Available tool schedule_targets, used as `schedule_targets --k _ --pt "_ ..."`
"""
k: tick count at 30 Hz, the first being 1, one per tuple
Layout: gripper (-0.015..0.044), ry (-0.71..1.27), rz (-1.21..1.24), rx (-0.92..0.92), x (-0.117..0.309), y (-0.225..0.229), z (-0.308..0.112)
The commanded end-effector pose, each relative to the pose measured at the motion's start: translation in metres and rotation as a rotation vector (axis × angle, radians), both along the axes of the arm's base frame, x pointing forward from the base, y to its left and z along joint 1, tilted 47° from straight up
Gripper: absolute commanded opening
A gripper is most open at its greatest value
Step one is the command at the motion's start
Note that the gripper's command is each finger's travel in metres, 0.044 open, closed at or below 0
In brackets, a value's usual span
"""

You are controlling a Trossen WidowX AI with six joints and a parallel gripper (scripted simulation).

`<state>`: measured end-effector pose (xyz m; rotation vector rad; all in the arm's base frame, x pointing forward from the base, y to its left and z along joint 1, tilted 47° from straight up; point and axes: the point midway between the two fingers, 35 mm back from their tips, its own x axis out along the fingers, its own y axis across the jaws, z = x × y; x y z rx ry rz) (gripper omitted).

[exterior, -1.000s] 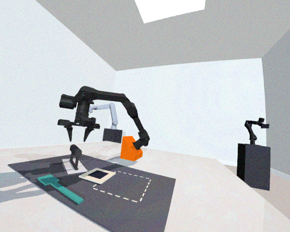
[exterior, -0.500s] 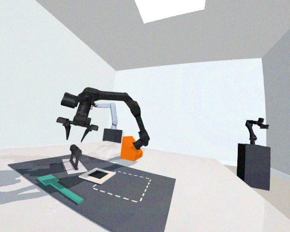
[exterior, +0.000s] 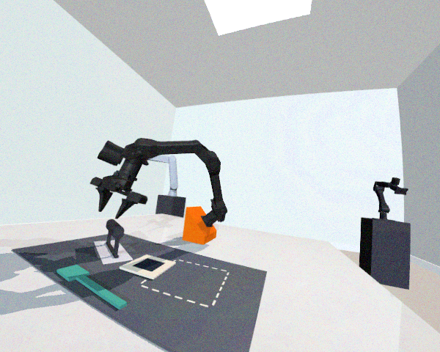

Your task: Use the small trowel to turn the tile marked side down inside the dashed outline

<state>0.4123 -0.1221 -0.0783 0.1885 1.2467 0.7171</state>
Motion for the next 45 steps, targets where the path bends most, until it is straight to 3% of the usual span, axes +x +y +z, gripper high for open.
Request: schedule_targets --k 1,21,45 --pt "0.0300 0.050 -0.110 -0.004 -0.001 0.002 -0.001" --pt "0.0300 0.270 -0.742 0.066 -0.002 0.007 -0.005" --pt "0.0300 0.518 -1.469 0.348 -0.018 0.015 -0.003"
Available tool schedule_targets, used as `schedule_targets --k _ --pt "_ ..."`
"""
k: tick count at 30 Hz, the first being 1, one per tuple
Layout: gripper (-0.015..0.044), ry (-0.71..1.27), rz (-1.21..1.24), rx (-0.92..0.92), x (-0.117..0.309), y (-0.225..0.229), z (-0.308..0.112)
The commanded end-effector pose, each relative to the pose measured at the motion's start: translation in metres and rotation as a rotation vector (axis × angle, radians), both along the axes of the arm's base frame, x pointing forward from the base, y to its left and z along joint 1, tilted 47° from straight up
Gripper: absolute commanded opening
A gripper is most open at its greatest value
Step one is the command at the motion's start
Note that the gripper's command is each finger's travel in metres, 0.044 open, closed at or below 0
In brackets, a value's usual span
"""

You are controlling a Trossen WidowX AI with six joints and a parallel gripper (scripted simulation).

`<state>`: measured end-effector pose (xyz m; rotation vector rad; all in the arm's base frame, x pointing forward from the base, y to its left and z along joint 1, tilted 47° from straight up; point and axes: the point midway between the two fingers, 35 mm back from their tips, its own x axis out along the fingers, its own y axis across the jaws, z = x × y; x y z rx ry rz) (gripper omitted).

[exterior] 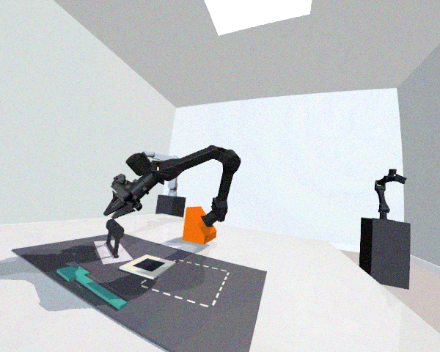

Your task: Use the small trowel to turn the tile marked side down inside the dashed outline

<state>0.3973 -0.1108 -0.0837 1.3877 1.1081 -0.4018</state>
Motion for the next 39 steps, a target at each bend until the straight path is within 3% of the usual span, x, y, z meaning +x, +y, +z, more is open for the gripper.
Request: schedule_targets --k 1,26,39 --pt "0.0300 0.021 -0.111 0.047 -0.003 0.005 0.003" --pt "0.0300 0.127 -0.769 0.529 -0.031 0.048 0.020" --pt "0.0300 0.129 -0.783 0.537 -0.025 0.051 0.014"
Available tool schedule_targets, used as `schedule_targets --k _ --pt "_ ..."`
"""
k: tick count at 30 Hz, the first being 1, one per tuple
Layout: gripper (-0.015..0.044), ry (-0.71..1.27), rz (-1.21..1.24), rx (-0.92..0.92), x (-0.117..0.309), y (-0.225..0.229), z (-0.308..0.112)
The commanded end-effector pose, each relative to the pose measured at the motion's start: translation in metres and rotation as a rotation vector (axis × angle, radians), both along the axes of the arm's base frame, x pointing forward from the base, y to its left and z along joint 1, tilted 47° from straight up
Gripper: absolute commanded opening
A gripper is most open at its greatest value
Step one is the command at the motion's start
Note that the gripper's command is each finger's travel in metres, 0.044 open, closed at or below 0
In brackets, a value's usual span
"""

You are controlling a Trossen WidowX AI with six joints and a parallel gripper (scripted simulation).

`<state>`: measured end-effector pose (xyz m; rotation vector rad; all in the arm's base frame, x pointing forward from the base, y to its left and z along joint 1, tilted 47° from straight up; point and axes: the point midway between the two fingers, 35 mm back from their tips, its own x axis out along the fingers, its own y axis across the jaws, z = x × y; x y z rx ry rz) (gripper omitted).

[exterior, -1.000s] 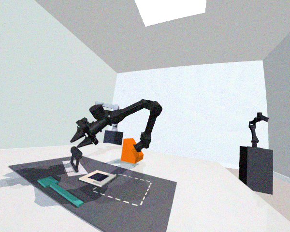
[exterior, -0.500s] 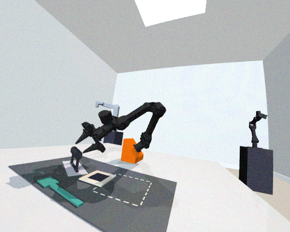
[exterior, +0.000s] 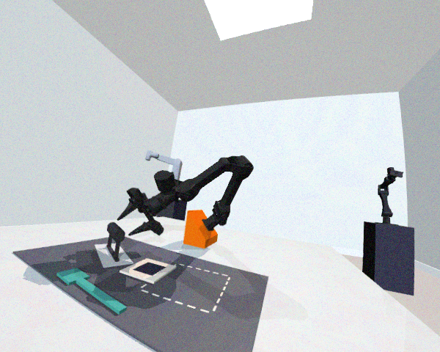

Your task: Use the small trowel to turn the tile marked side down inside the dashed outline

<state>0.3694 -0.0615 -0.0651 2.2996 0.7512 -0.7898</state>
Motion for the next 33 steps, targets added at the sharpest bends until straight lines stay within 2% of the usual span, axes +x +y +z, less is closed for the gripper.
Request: schedule_targets --k 1,33 --pt "0.0300 0.006 0.001 -0.001 0.004 0.002 -0.006" --pt "0.0300 0.001 -0.002 0.009 0.037 0.019 -0.038"
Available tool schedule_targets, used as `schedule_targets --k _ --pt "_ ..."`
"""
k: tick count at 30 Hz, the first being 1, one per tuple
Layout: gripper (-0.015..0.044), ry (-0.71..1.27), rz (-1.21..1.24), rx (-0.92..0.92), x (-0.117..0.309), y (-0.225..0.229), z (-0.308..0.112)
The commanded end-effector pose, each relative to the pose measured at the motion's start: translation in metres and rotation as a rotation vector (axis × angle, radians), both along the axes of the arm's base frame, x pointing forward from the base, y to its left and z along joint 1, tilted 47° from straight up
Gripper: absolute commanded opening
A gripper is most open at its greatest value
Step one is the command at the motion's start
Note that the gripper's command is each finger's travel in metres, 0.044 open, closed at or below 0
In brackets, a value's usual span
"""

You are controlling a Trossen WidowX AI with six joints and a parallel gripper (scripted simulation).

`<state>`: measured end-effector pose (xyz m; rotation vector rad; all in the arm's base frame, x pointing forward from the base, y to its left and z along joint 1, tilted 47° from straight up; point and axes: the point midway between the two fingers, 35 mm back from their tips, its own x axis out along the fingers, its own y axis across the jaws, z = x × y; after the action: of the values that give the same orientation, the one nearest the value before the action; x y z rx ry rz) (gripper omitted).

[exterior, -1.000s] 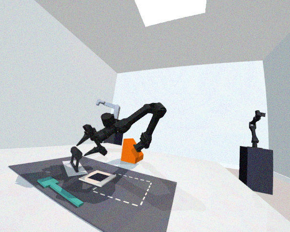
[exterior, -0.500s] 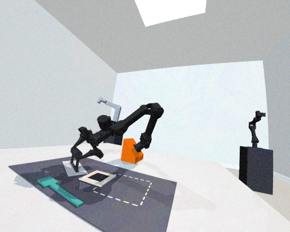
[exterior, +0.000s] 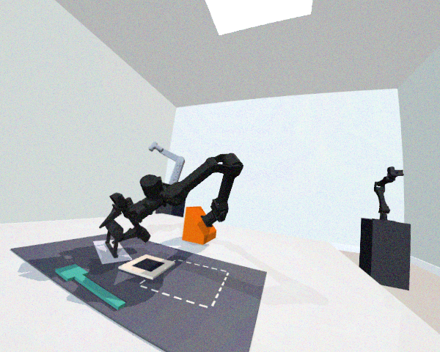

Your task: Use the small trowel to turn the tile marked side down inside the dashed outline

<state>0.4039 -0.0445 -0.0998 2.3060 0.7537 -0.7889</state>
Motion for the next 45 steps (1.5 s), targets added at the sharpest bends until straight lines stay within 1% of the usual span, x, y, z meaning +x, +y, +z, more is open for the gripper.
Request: schedule_targets --k 1,6,27,30,39,45 --pt "0.0274 0.001 -0.001 0.002 0.003 0.002 -0.003" --pt "0.0142 0.001 -0.001 0.002 0.003 0.002 -0.003" --pt "0.0003 0.001 -0.001 0.002 0.003 0.002 -0.003" --pt "0.0000 0.002 -0.001 0.001 0.004 -0.004 0.002" --pt "0.0000 0.001 0.000 0.000 0.007 -0.040 0.036" --pt "0.0000 -0.003 0.004 -0.001 0.008 -0.042 0.039"
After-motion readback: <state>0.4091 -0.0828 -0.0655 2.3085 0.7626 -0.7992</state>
